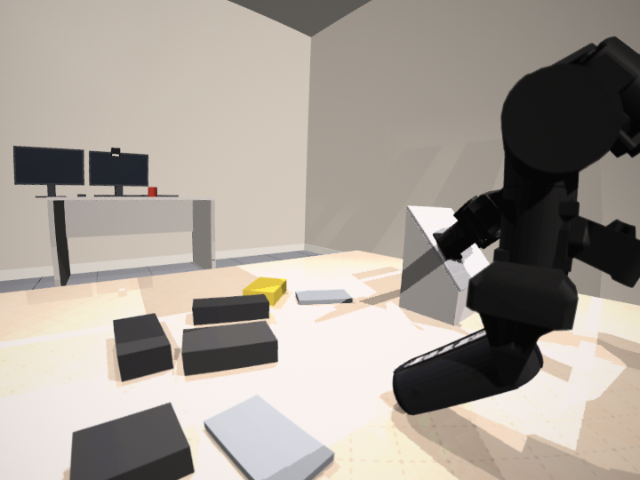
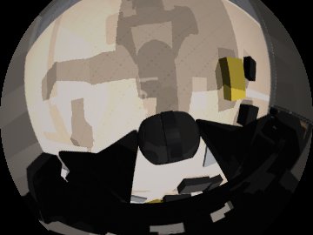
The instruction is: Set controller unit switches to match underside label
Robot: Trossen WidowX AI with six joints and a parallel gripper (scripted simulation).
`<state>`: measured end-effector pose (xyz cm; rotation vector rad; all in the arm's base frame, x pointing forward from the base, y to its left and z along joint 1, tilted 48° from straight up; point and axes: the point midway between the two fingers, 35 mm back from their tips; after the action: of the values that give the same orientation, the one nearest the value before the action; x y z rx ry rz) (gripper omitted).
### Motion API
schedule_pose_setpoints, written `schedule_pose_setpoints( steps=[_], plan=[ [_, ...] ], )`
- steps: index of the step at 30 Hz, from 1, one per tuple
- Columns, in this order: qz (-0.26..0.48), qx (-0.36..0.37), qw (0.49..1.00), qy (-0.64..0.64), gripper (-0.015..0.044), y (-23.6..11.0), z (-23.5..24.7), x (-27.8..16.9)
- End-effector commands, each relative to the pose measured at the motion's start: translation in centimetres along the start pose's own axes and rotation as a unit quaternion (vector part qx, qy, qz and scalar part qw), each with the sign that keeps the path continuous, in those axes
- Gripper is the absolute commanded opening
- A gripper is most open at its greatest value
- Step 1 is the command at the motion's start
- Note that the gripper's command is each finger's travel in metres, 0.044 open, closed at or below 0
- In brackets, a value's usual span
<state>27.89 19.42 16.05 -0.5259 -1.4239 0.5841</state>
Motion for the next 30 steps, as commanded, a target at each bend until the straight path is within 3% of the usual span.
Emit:
schedule_pose_setpoints(
  steps=[1,30],
  plan=[
    [0.006,-0.002,1.0,0.004,0.0338,0.3,0.1,-0.1],
    [0.005,-0.002,1.0,0.004,0.0338,2.1,0.4,1.3]
  ],
)
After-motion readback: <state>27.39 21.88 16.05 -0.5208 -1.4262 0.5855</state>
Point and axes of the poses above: the point midway between the two fingers, 35 mm back from their tips, its own y axis out along the fingers, its own z axis across the jaws, x = y × z, and after that the axes turned 15 degrees about y, right-handed
